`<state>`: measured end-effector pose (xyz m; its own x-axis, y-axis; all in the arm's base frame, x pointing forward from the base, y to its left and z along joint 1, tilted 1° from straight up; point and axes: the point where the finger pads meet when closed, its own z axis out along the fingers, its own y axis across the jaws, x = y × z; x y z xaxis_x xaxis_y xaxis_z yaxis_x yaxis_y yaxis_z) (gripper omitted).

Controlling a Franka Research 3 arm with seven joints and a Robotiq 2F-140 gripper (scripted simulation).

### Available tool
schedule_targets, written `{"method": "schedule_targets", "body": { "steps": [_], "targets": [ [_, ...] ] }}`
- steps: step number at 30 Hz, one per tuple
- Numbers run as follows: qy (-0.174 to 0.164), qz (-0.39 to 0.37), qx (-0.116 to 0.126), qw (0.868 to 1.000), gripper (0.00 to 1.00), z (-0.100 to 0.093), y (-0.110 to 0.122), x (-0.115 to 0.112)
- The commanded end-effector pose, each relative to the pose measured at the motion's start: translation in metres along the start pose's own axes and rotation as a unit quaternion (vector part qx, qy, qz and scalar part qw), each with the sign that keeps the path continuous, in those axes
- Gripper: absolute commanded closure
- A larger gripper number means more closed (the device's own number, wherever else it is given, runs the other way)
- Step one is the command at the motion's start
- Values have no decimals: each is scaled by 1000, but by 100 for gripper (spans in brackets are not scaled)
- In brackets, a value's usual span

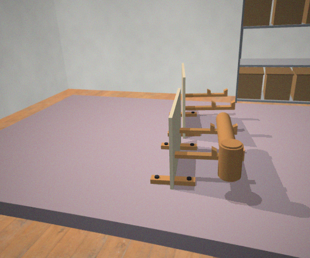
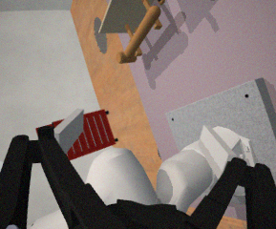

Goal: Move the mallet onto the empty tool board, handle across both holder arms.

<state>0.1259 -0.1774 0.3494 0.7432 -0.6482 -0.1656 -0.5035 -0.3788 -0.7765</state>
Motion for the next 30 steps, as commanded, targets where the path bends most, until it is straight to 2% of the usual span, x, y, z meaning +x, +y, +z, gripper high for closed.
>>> {"method": "schedule_targets", "body": {
  "steps": [1,2,4,5,6,11,19,21,22,24,30],
  "targets": [
    [14,58,-40,997,0,7,-28,29],
    [16,62,-52,997,0,10,-37,35],
    [16,62,-52,997,0,10,-37,35],
    [20,70,-71,995,0,17,-52,46],
    [23,73,-80,994,0,21,-59,51],
    [32,87,-112,989,0,37,-86,66],
    [54,112,-167,978,0,79,-134,89],
    [54,112,-167,978,0,79,-134,89],
    [63,121,-183,974,0,95,-148,95],
    [71,130,-199,969,0,113,-161,100],
    [89,148,-229,958,0,153,-184,107]
  ]
}}
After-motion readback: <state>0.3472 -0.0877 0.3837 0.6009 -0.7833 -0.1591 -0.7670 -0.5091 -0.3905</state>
